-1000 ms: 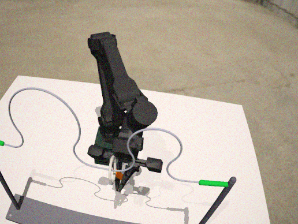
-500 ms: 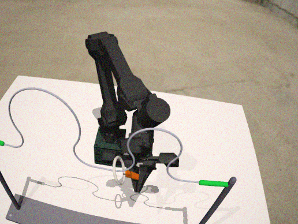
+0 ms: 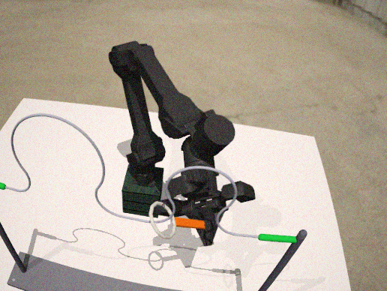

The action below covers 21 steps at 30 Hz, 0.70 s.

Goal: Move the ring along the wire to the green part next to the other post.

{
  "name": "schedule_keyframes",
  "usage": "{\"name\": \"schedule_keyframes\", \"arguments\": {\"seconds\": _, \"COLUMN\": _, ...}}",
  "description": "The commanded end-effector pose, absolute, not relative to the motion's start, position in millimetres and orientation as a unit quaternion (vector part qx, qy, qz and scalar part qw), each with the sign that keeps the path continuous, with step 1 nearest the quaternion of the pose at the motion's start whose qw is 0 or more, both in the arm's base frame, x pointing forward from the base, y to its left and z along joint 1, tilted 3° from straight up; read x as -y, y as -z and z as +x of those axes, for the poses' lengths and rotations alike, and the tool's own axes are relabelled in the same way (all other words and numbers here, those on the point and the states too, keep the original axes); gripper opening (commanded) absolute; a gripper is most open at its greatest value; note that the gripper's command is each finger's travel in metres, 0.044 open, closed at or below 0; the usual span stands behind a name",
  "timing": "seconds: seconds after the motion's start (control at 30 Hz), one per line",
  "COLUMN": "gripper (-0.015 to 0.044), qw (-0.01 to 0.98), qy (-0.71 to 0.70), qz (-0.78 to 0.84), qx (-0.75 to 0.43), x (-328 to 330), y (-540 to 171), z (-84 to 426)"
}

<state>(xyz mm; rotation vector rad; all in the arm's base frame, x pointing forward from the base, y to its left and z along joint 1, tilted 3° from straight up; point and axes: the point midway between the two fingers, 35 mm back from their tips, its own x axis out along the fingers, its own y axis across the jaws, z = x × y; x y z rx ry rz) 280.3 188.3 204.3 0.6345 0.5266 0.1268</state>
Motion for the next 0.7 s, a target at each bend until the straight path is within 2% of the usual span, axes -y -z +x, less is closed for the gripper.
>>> {"name": "schedule_keyframes", "arguments": {"seconds": 0.0, "gripper": -0.0150, "qw": 0.897, "qy": -0.075, "qz": 0.354, "qx": -0.256, "x": -201, "y": -215, "z": 280}}
{"name": "schedule_keyframes", "arguments": {"seconds": 0.67, "gripper": -0.0150, "qw": 0.778, "qy": -0.136, "qz": 0.562, "qx": -0.245, "x": -238, "y": -280, "z": 276}}
